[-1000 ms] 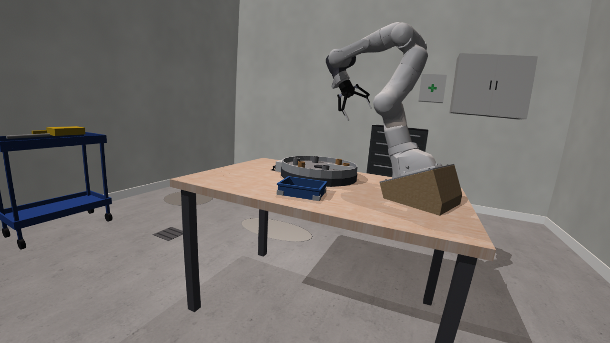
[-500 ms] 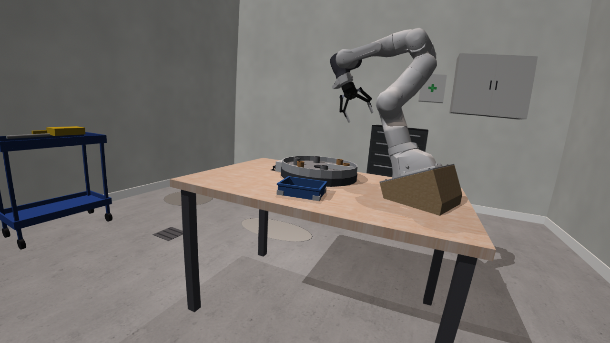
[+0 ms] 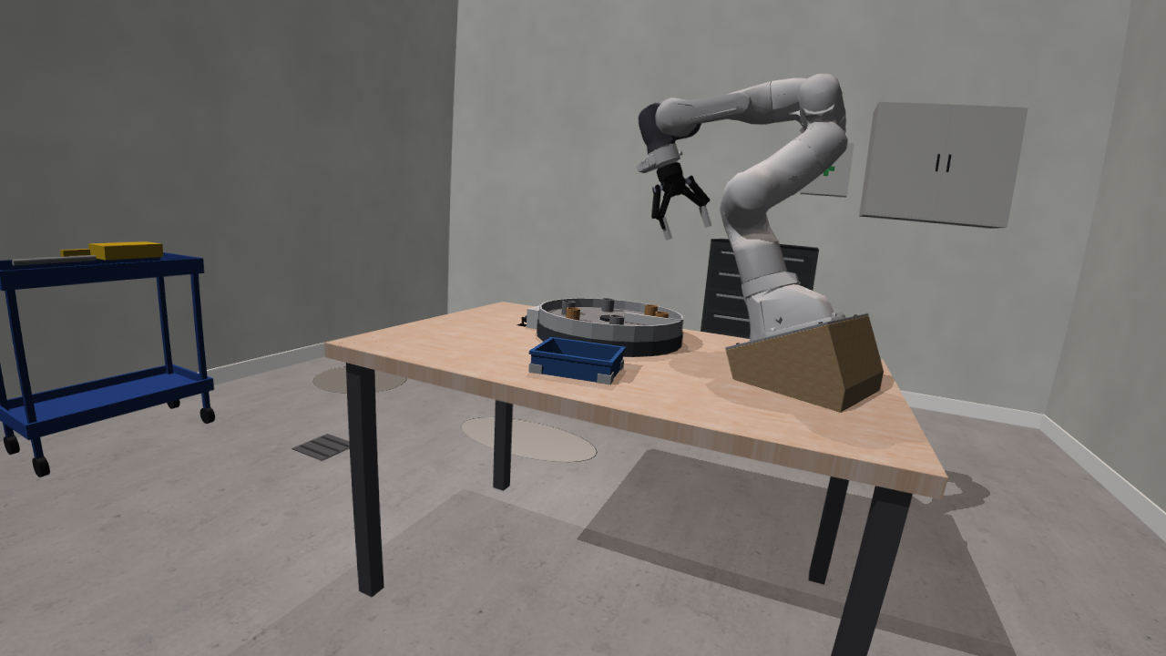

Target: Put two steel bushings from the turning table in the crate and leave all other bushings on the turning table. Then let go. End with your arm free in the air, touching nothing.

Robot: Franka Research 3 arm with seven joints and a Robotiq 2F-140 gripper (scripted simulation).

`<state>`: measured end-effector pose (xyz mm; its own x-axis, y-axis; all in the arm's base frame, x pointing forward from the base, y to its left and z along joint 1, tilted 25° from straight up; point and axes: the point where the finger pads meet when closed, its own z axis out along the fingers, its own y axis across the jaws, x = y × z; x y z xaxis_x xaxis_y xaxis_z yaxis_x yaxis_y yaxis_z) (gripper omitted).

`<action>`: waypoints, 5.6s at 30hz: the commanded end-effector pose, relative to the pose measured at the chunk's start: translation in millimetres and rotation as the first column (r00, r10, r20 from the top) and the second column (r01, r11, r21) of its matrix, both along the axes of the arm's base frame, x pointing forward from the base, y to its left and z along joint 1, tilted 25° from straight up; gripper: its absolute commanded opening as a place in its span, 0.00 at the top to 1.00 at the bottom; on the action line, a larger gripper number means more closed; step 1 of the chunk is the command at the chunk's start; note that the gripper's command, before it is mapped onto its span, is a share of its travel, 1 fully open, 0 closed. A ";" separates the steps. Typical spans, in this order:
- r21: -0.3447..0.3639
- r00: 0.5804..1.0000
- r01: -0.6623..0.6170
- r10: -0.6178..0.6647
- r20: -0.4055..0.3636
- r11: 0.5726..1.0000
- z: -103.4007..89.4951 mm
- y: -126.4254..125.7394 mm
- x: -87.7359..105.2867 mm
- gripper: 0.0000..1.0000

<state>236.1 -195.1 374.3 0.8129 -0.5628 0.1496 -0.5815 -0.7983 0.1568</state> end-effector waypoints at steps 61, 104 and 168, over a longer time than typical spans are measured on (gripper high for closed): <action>-0.186 0.133 -0.976 0.986 -0.101 0.113 -99.2 107.5 51.1 0.00; -0.211 -0.006 -0.977 0.991 -0.132 -0.034 -106.9 127.4 56.6 0.00; -0.211 -0.006 -0.977 0.991 -0.132 -0.034 -106.9 127.4 56.6 0.90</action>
<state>292.9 -68.9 267.5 0.5200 0.8400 0.1549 0.7455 -0.5348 0.3978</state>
